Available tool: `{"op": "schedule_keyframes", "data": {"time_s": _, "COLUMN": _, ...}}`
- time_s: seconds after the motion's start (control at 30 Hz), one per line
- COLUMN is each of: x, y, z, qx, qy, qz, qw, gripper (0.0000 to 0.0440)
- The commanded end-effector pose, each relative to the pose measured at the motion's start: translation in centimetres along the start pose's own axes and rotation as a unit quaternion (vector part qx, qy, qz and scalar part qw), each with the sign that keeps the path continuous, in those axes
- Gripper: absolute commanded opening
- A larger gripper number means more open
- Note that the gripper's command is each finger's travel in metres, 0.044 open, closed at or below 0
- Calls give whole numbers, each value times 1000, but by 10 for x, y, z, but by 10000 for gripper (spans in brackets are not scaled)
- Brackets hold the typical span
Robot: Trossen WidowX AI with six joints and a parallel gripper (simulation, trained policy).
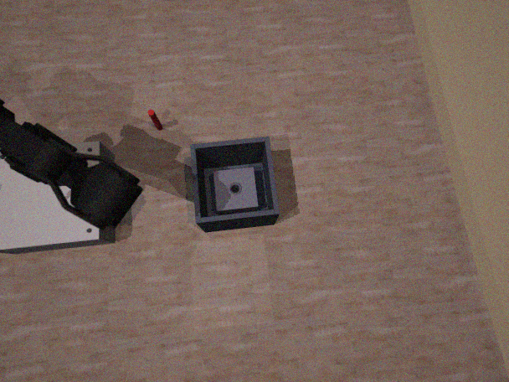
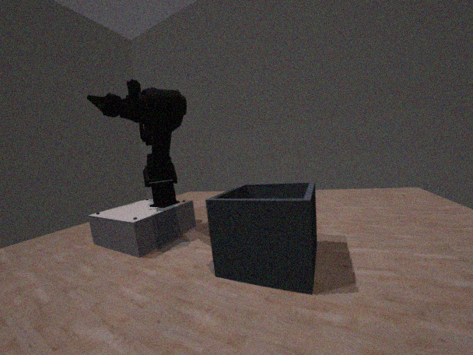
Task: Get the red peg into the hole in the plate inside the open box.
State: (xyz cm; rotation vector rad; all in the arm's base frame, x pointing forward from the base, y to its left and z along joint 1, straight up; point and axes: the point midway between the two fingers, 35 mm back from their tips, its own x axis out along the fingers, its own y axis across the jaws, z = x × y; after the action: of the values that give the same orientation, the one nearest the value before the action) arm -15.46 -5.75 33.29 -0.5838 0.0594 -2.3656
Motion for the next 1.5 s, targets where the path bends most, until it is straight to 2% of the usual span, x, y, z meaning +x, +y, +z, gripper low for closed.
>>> {"op": "schedule_keyframes", "data": {"time_s": 0.0, "x": 1, "y": -6, "z": 2, "qx": 8, "qy": 0, "qz": -10, "qw": 1000, "gripper": 421}}
{"op": "schedule_keyframes", "data": {"time_s": 0.07, "x": 2, "y": -19, "z": 9, "qx": 27, "qy": -1, "qz": -37, "qw": 999, "gripper": 440}}
{"op": "schedule_keyframes", "data": {"time_s": 0.33, "x": -2, "y": -71, "z": 33, "qx": 109, "qy": -23, "qz": -146, "qw": 983, "gripper": 440}}
{"op": "schedule_keyframes", "data": {"time_s": 0.7, "x": -27, "y": -132, "z": 62, "qx": 211, "qy": -75, "qz": -290, "qw": 930, "gripper": 440}}
{"op": "schedule_keyframes", "data": {"time_s": 1.07, "x": -72, "y": -181, "z": 83, "qx": 292, "qy": -150, "qz": -422, "qw": 845, "gripper": 440}}
{"op": "schedule_keyframes", "data": {"time_s": 1.47, "x": -137, "y": -213, "z": 97, "qx": 352, "qy": -250, "qz": -543, "qw": 721, "gripper": 440}}
